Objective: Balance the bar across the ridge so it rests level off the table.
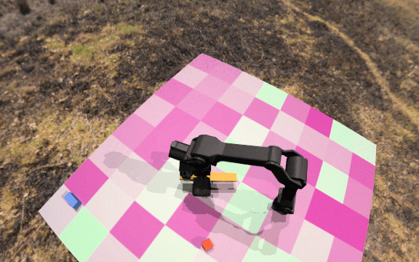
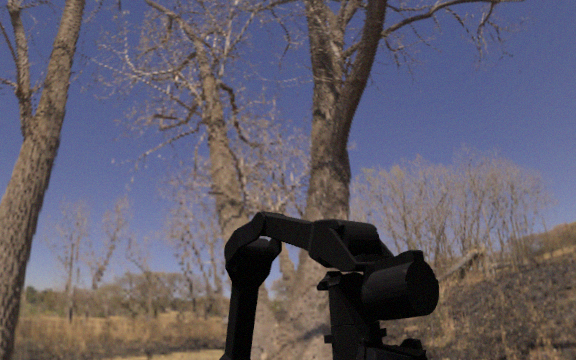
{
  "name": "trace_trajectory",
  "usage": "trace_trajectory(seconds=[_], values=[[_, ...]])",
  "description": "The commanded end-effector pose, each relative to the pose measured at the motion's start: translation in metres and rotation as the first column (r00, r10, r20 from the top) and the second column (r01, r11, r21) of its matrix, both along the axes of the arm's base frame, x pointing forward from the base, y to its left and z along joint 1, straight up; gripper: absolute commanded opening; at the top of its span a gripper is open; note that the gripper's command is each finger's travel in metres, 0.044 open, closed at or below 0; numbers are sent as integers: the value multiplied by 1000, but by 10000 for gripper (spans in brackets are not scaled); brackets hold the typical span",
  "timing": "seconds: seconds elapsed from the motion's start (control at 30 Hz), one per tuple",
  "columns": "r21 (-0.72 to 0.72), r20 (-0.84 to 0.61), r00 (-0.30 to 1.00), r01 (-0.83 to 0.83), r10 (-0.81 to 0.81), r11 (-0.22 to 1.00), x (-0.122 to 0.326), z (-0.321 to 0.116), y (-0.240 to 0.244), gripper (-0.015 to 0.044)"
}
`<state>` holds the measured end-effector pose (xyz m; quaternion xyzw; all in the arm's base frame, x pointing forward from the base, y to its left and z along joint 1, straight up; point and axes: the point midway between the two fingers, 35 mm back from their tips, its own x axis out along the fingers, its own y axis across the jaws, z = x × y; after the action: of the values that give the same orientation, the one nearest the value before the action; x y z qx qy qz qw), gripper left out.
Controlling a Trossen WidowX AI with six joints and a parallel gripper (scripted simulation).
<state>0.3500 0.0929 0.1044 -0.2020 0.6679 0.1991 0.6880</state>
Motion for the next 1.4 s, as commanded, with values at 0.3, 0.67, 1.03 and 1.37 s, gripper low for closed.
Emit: trace_trajectory(seconds=[0.3,0.67,1.03,1.37], values=[[4,1,1000,2,-2,1000,0,-2,1,0],[4,1,1000,2,-2,1000,0,-2,1,0],[4,1,1000,2,-2,1000,0,-3,1,0],[4,1,1000,2,-2,1000,0,-4,1,0]])
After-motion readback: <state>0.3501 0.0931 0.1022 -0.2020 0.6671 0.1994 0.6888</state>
